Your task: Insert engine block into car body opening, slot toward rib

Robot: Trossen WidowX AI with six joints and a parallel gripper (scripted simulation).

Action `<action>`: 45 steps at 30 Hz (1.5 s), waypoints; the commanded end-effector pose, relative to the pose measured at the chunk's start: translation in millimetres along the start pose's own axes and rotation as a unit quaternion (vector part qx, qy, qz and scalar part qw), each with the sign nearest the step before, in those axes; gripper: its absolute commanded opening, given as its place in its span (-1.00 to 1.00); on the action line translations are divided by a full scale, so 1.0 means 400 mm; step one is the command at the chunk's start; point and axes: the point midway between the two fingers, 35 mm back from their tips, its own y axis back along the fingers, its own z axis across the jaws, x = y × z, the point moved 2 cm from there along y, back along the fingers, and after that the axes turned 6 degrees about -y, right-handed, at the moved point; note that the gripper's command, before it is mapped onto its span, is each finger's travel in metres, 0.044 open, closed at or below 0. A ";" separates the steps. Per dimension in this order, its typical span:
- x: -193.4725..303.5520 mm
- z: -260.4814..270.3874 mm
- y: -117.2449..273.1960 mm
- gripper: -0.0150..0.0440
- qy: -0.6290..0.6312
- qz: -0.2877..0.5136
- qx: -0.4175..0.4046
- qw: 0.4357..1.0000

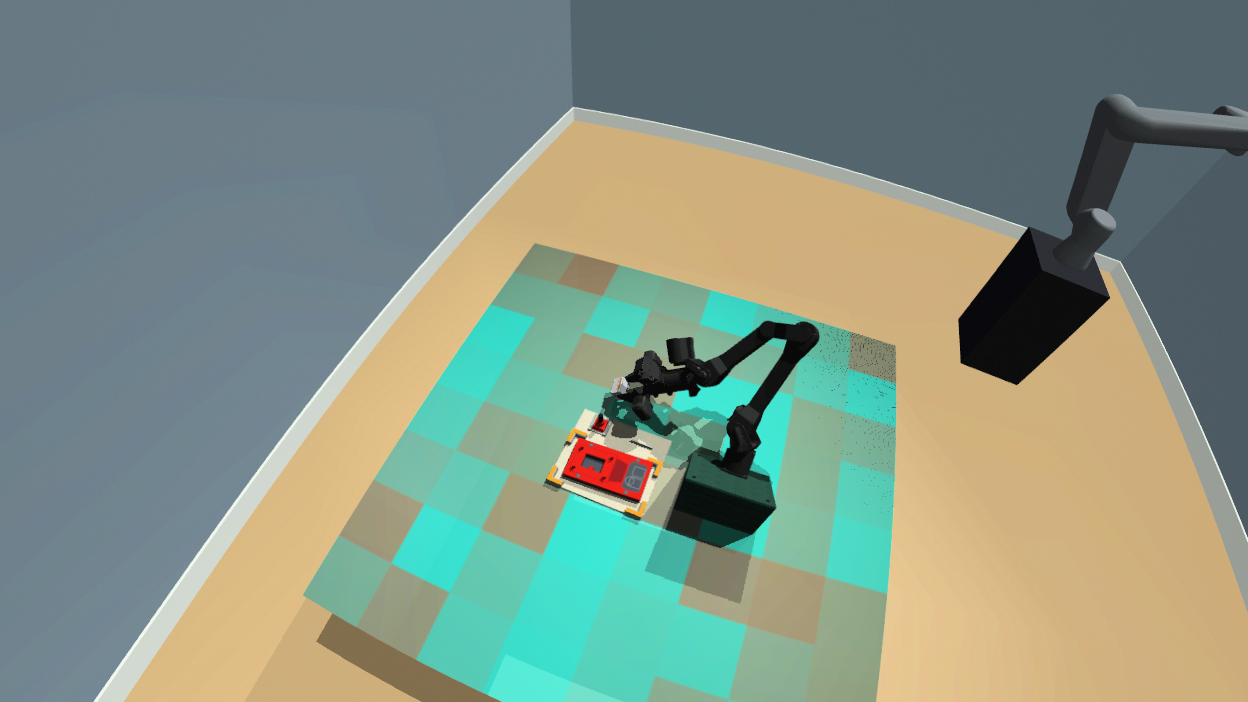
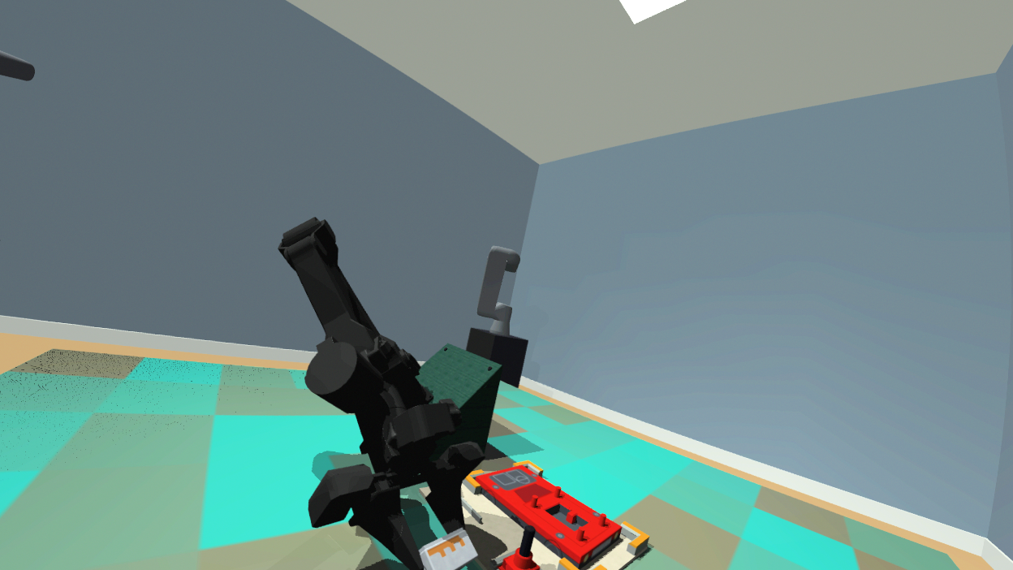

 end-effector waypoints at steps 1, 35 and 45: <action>0.018 0.005 -0.010 -0.49 0.003 0.002 -0.005 1.000; 0.065 -0.005 -0.045 -0.49 0.004 0.002 -0.004 1.000; 0.068 -0.005 -0.047 -0.49 0.004 0.002 -0.004 1.000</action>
